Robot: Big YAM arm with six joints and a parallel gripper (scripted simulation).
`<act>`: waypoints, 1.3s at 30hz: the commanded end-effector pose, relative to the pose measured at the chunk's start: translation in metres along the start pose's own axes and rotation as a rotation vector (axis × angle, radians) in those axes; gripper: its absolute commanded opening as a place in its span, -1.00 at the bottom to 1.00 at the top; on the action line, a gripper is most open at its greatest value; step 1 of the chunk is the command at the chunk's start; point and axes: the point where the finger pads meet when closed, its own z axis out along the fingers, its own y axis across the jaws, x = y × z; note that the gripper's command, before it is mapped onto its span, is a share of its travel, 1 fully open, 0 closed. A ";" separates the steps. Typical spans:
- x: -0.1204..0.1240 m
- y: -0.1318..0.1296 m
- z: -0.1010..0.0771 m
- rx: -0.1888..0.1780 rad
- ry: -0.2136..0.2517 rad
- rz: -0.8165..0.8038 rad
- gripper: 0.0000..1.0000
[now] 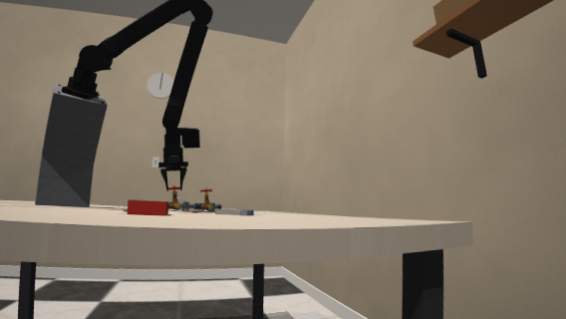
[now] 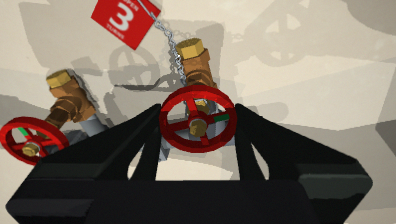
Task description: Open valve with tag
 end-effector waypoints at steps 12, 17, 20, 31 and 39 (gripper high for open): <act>0.005 0.003 0.000 -0.016 0.003 -0.055 -1.00; 0.005 0.003 0.000 -0.016 0.002 -0.137 -1.00; 0.005 0.003 0.000 -0.016 0.002 -0.216 -1.00; 0.005 0.002 0.000 -0.014 0.001 -0.589 -1.00; 0.004 0.001 0.001 -0.012 -0.003 -0.931 -1.00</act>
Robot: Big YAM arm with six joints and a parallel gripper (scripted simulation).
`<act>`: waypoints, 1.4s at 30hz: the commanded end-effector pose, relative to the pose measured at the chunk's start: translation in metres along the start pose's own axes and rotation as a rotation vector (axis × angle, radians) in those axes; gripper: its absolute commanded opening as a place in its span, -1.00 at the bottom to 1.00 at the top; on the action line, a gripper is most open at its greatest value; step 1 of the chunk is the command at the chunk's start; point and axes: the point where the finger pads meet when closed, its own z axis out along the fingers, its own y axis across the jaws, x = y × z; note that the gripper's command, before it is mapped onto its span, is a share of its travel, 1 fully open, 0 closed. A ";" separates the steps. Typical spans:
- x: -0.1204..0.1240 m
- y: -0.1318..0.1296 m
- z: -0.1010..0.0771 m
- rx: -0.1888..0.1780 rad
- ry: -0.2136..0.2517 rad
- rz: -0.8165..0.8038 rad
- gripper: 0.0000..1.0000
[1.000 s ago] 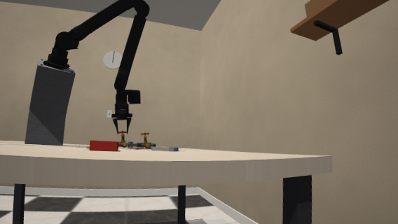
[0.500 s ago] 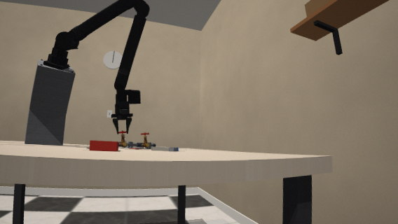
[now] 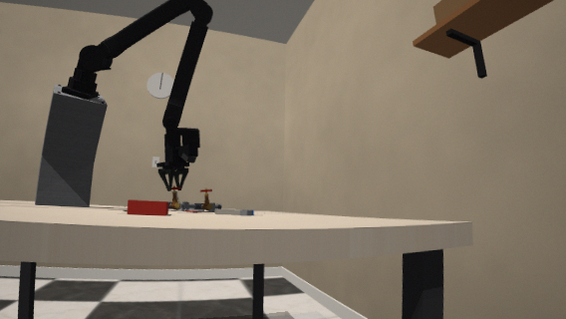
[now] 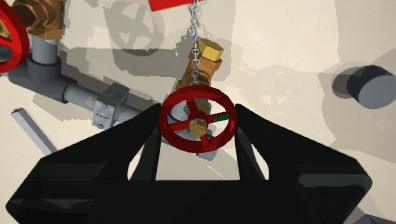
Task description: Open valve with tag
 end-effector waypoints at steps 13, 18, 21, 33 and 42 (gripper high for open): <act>0.002 0.001 0.001 -0.006 -0.007 -0.901 -1.00; 0.001 0.001 0.001 -0.005 -0.008 -1.044 -1.00; 0.001 0.001 0.001 -0.005 -0.009 -1.259 -1.00; 0.000 0.000 0.001 -0.002 -0.010 -1.839 -1.00; -0.001 0.000 0.001 -0.002 -0.012 -2.249 -1.00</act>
